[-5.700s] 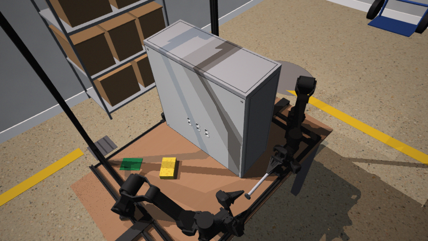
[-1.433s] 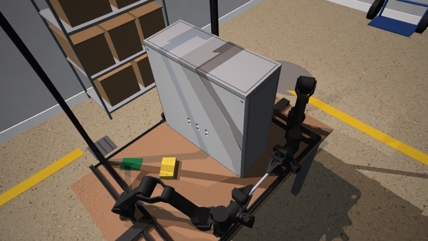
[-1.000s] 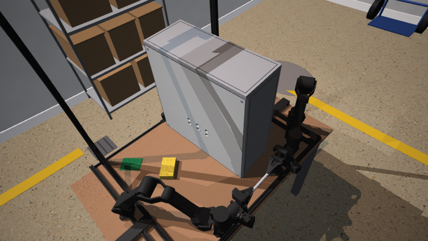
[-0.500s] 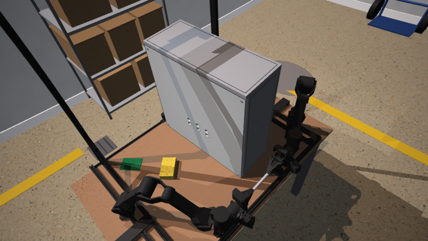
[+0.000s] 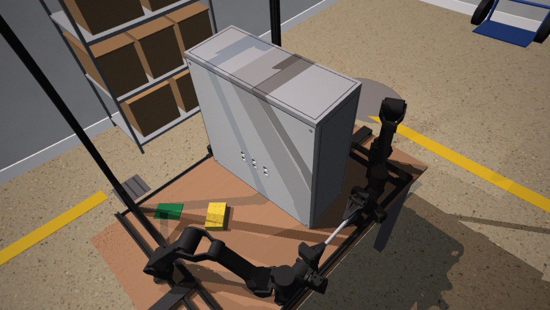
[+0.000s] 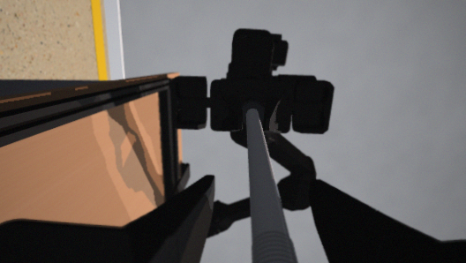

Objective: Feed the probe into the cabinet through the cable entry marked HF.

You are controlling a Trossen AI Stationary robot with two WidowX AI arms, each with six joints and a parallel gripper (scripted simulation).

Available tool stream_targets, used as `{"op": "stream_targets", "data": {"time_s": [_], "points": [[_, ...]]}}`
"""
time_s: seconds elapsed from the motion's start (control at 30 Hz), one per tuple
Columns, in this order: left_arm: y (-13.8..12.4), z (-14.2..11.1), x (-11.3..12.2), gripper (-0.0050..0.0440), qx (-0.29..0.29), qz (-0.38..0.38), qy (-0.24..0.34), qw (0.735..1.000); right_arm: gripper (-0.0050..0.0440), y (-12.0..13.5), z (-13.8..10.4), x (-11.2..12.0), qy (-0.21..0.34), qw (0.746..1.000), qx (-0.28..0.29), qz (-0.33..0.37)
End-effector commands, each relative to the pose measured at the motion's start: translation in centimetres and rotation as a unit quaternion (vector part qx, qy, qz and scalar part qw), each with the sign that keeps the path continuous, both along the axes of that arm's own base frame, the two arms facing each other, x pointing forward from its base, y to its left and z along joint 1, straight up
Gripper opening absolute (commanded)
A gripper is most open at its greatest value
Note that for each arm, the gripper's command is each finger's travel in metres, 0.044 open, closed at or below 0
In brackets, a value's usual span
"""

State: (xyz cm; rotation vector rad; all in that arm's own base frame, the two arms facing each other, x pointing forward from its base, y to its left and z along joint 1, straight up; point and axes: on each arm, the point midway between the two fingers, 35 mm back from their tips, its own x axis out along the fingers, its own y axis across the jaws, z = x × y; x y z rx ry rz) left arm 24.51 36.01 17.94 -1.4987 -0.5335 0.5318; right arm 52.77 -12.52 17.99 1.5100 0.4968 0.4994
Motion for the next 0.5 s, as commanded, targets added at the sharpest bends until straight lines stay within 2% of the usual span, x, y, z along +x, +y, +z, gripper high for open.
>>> {"op": "stream_targets", "data": {"time_s": [0.0,0.03,0.1,0.23,0.47], "points": [[0.06,-0.07,-0.03,0.0312,-0.003,0.002,0.000,1.000,0.0000,-0.05,-0.10,0.08,0.001,1.000,0.001,-0.002],[0.06,-0.07,-0.03,0.0336,-0.003,0.002,0.000,1.000,0.0000,-0.05,-0.10,0.08,0.001,1.000,0.001,-0.002],[0.06,-0.07,-0.03,0.0336,-0.003,0.002,0.000,1.000,0.0000,-0.05,-0.10,0.08,0.001,1.000,0.001,-0.002],[0.06,-0.07,-0.03,0.0432,-0.003,0.002,0.000,1.000,0.0000,-0.05,-0.10,0.08,0.001,1.000,0.001,-0.002],[0.06,-0.07,-0.03,0.0440,-0.003,0.002,0.000,1.000,0.0000,-0.05,-0.10,0.08,0.001,1.000,0.001,-0.002]]}}
